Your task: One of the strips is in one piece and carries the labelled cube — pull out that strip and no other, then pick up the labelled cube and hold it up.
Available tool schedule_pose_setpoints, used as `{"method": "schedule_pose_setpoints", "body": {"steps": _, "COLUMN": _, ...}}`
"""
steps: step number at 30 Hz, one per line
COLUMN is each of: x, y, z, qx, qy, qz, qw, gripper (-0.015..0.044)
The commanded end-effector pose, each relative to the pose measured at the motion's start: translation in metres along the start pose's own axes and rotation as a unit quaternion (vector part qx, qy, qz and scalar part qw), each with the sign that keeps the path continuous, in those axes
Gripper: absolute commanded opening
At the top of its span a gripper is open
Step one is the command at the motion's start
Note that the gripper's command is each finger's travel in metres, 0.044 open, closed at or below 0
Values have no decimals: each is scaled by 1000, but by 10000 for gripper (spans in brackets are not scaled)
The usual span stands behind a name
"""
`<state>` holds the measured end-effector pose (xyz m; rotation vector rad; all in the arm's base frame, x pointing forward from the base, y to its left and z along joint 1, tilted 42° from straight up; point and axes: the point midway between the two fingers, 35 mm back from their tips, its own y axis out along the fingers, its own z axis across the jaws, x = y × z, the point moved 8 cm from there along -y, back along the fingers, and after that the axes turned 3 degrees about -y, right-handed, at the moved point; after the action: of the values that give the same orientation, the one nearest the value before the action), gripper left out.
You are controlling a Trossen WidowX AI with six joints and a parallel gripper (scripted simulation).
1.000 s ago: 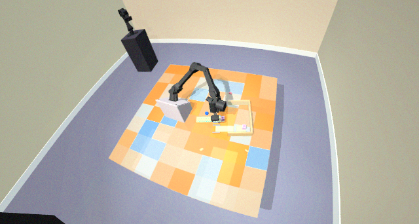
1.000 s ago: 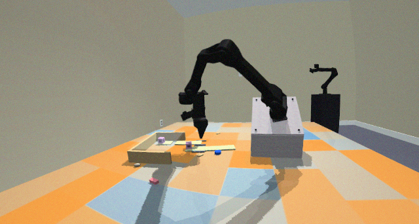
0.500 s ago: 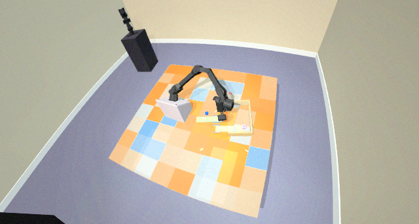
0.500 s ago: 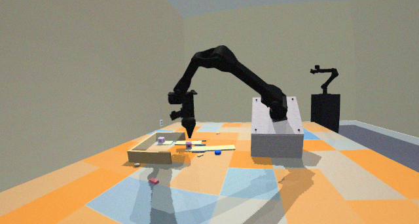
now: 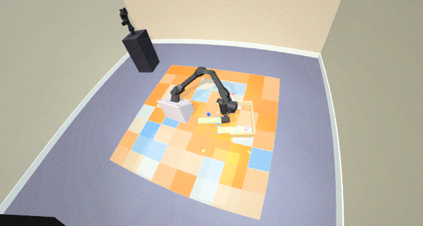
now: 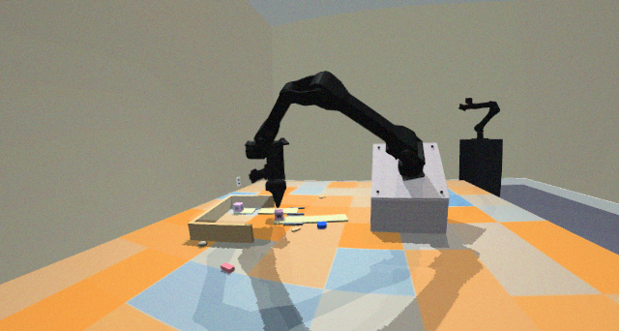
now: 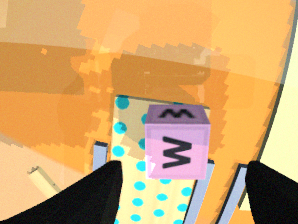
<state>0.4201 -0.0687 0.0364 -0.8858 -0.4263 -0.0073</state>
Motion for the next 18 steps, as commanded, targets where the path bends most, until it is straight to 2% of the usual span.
{"method": "schedule_pose_setpoints", "body": {"steps": 1, "x": 0, "y": 11, "z": 1, "qx": 4, "qy": 2, "qz": 3, "qw": 1000, "gripper": 250}}
{"method": "schedule_pose_setpoints", "body": {"steps": 18, "x": -1, "y": 39, "z": 3, "qx": 4, "qy": 2, "qz": 3, "qw": 1000, "gripper": 250}}
